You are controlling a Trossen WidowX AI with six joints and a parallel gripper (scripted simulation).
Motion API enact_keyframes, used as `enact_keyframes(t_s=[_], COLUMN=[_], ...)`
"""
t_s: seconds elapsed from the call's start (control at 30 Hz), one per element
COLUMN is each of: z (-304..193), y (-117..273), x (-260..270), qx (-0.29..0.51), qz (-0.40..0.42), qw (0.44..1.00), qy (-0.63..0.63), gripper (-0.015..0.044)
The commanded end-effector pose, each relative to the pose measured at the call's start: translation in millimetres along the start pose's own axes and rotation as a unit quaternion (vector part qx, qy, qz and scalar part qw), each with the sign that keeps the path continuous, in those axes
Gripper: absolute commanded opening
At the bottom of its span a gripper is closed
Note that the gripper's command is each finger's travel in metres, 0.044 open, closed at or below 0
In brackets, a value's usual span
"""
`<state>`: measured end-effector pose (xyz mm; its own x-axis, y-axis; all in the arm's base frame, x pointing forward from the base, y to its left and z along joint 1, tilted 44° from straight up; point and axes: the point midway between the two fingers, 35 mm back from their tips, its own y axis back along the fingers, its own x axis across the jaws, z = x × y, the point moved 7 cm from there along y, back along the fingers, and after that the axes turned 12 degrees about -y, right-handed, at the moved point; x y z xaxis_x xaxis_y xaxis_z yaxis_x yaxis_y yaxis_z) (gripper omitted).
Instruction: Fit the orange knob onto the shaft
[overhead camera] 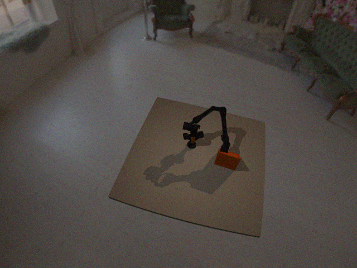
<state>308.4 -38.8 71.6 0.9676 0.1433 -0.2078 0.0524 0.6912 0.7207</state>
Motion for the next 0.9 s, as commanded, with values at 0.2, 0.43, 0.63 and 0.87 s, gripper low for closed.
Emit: enact_keyframes(t_s=[0.2,0.43,0.63,0.87], z=[0.9,1.0,1.1,1.5], y=[2.8,4.3,3.4,-0.2], x=[0.7,0.8,4.8,6.8], qx=[-0.002,-0.002,-0.002,-0.002], qz=[0.001,0.002,0.002,0.002], qw=[1.0,0.999,0.994,0.994], qy=[-0.004,-0.048,-0.109,-0.109], gripper=[0.0,0.0,0.0,0.0])
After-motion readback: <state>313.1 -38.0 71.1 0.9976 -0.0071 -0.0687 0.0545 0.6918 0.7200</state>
